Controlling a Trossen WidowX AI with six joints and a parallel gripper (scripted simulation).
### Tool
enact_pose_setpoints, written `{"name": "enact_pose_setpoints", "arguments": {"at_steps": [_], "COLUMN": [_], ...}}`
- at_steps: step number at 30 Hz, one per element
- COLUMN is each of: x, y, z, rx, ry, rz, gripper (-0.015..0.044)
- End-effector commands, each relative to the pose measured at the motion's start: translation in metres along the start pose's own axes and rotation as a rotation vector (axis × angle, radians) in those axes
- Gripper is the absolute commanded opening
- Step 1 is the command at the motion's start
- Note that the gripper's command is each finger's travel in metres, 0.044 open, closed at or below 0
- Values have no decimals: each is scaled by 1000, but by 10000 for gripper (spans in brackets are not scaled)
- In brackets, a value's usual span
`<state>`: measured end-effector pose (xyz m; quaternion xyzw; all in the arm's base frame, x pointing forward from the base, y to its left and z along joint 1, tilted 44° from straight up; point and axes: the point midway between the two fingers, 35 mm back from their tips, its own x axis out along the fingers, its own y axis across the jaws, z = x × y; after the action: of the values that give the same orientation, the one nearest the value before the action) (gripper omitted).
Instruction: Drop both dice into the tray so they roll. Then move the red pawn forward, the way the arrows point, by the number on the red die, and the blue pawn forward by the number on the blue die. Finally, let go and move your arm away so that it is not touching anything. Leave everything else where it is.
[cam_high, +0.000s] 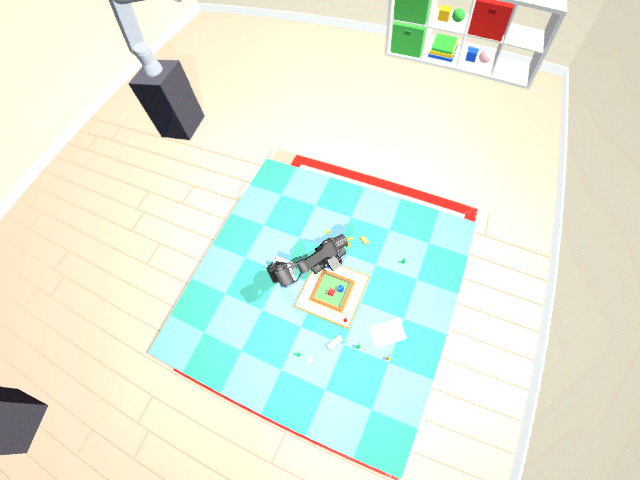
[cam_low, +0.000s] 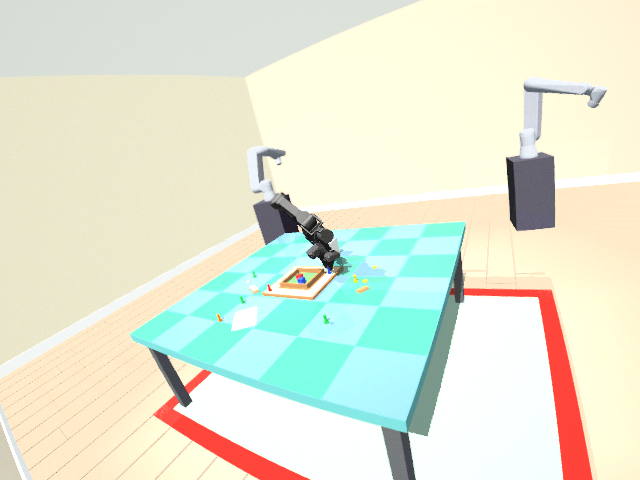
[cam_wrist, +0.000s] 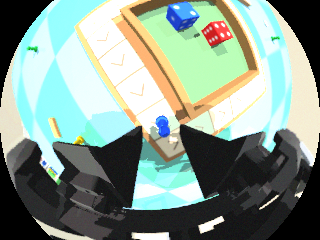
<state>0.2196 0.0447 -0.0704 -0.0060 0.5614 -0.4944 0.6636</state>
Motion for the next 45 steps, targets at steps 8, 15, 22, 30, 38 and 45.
{"name": "enact_pose_setpoints", "arguments": {"at_steps": [8, 15, 22, 30, 38, 45], "x": [14, 14, 13, -24, -67, -106], "y": [-2, -2, -2, 7, 10, 6], "z": [-1, -1, 0, 4, 7, 7], "rx": [-7, -7, -7, -8, -8, -8], "ry": [-3, -3, -3, -1, 1, 1], "rz": [-10, -10, -10, -6, -5, -7], "gripper": [147, 42, 0, 0, 0, 0]}}
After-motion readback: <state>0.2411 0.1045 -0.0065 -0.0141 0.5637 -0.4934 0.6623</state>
